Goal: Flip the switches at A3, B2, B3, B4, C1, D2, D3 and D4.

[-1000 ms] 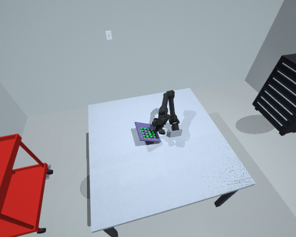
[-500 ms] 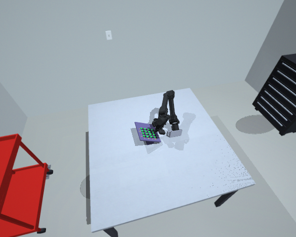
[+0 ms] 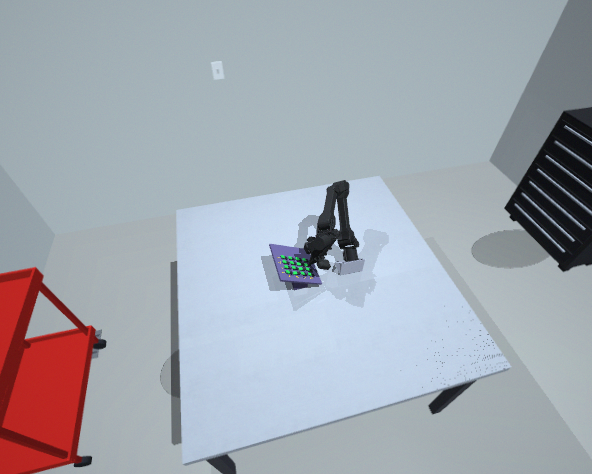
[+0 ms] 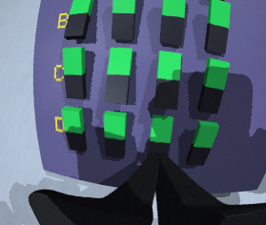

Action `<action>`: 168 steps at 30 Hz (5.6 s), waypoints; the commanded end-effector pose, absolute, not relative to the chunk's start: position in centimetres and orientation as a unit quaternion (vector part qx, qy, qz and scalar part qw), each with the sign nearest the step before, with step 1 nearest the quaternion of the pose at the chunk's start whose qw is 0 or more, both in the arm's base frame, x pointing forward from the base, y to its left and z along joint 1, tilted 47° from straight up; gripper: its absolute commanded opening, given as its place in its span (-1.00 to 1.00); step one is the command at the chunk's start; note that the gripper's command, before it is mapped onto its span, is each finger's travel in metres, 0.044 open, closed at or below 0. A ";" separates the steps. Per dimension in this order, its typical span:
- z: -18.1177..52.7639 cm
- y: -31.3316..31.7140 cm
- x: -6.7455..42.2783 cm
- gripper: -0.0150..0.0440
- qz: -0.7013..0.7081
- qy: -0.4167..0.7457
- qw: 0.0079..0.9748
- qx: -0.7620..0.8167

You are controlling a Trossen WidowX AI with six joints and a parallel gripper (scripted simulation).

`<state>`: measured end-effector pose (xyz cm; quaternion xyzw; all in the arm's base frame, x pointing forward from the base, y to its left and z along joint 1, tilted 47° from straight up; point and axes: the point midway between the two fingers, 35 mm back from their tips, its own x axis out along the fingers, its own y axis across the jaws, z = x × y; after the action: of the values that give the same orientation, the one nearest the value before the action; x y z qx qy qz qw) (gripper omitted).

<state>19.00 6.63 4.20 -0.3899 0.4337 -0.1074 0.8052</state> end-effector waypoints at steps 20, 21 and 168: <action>4.1 6.4 19.2 -0.49 -0.107 0.432 0.805 -0.392; 4.1 6.4 19.2 -0.49 -0.107 0.432 0.805 -0.392; 9.4 14.8 20.4 -0.49 -0.112 0.442 0.800 -0.390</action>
<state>20.28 14.38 9.55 -0.3945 0.4415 -0.1119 0.7981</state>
